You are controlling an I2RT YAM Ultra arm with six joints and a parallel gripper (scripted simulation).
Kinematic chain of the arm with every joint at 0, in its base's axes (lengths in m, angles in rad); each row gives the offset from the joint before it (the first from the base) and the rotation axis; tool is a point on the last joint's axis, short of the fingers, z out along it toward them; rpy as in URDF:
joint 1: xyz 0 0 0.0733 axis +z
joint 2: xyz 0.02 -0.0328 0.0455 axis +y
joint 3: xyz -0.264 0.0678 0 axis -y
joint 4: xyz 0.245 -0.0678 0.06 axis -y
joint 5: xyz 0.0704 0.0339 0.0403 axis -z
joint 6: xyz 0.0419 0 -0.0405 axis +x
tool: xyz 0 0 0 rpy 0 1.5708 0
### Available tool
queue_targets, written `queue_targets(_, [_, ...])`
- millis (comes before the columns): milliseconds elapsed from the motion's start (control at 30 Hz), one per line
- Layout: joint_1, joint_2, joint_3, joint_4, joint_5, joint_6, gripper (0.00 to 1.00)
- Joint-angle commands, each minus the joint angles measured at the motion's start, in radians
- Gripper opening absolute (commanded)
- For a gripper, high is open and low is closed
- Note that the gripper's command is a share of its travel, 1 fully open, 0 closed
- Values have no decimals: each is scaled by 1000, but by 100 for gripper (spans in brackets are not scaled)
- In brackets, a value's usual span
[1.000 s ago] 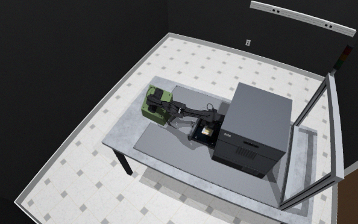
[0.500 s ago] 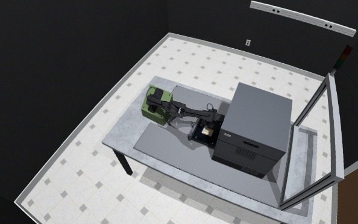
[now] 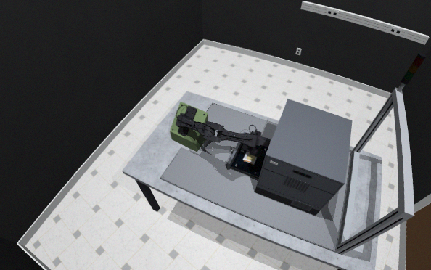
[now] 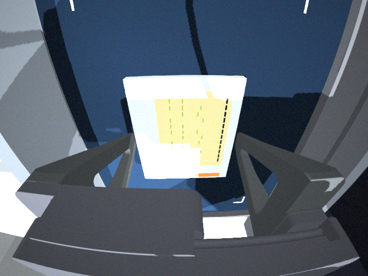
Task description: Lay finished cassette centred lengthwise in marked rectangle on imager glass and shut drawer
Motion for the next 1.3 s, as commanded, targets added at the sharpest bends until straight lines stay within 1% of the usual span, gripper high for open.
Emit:
queue_targets(0, [27,-33,20,-5,-11,8,91])
queue_targets(433, [44,-47,35,-49,-15,32,91])
queue_targets(467, [47,-31,39,-56,-14,36,91])
queue_targets(567, [52,-51,43,-69,-15,43,91])
queue_targets(867, [69,-62,60,-112,-17,66,91])
queue_targets(1033, [75,-54,68,-128,-18,74,91])
queue_targets(1100, [79,-66,71,-137,-18,79,91])
queue_targets(1267, [88,-71,82,-161,-20,92,91])
